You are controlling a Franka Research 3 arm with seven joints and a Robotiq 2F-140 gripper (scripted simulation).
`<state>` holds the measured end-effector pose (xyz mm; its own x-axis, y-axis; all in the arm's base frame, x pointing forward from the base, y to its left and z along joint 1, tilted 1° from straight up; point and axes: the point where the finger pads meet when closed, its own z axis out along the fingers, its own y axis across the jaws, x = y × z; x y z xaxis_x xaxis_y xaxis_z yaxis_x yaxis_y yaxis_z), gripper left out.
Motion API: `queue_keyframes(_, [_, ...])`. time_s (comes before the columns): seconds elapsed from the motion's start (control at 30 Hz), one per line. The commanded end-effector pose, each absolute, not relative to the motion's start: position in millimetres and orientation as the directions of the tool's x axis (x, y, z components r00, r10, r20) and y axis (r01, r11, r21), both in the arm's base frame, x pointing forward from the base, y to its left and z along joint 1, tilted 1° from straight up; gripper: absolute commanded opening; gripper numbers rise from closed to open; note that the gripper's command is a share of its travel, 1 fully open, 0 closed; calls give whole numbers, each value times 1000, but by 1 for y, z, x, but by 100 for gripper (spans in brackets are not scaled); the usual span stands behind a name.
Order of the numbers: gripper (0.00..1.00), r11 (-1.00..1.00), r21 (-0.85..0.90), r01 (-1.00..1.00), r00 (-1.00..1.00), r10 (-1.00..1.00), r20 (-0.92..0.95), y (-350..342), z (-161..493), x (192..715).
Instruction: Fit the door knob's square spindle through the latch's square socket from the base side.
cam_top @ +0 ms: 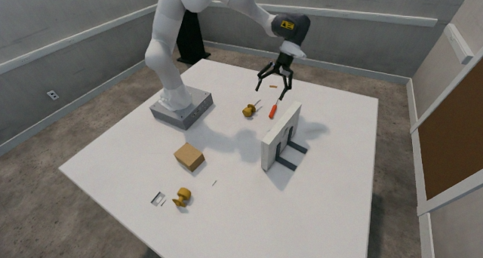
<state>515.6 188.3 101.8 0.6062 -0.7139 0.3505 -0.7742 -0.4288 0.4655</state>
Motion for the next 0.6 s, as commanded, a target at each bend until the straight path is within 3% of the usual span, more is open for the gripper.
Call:
queue_keyframes(0.0, [100, -296, 337, -894, 423, -805, 416, 192, 102, 517])
queue_keyframes(0.17, [100, -296, 337, -894, 423, -805, 416, 192, 102, 517])
queue_keyframes(0.2, [100, -208, 273, -939, 312, -849, 427, 190, 103, 511])
queue_keyframes(0.4, [100, -208, 273, -939, 312, -849, 427, 190, 103, 511])
queue_keyframes(0.43, [100, -105, 207, -973, 186, -885, 427, 188, 103, 505])
queue_keyframes(0.57, [100, -105, 207, -973, 186, -885, 427, 188, 103, 505])
